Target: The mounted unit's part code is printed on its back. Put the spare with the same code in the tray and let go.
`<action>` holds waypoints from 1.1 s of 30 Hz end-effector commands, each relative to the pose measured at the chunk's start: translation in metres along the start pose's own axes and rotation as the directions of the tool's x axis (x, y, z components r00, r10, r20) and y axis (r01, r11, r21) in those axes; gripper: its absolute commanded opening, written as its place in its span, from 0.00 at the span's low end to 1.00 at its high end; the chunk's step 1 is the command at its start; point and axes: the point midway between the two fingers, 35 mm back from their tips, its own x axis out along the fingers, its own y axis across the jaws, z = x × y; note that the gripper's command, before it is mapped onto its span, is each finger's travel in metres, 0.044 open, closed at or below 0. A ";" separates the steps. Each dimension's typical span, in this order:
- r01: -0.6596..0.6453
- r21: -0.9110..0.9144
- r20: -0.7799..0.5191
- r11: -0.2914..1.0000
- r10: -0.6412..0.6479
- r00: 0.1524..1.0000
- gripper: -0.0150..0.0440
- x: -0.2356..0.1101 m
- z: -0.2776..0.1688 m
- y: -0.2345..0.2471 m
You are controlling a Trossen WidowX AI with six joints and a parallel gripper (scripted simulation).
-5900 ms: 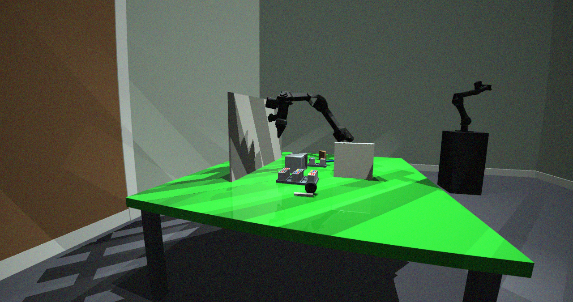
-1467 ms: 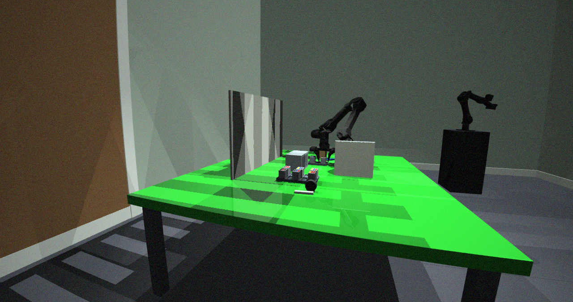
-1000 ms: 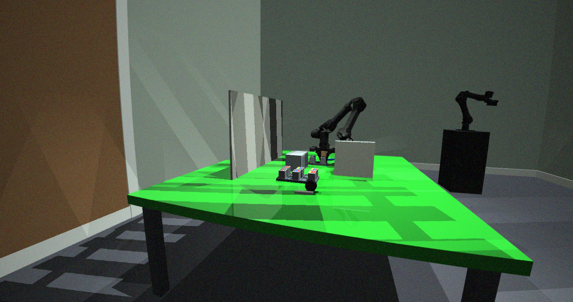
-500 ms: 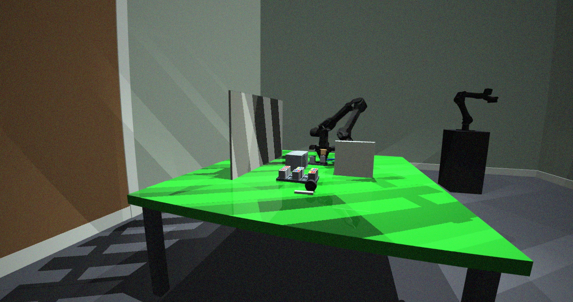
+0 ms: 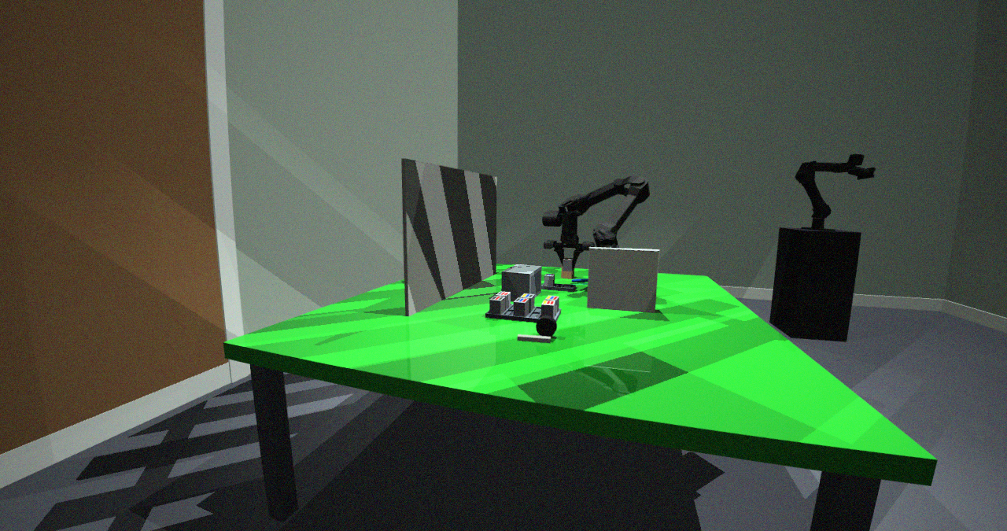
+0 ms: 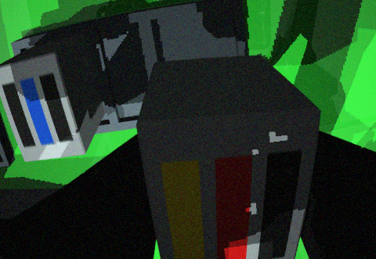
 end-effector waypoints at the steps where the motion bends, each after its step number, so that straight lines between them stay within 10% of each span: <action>1: -0.006 0.008 0.011 1.000 0.006 1.000 0.25 -0.011 0.003 -0.002; 33: -0.004 0.006 0.006 1.000 0.004 1.000 0.25 -0.086 -0.002 0.012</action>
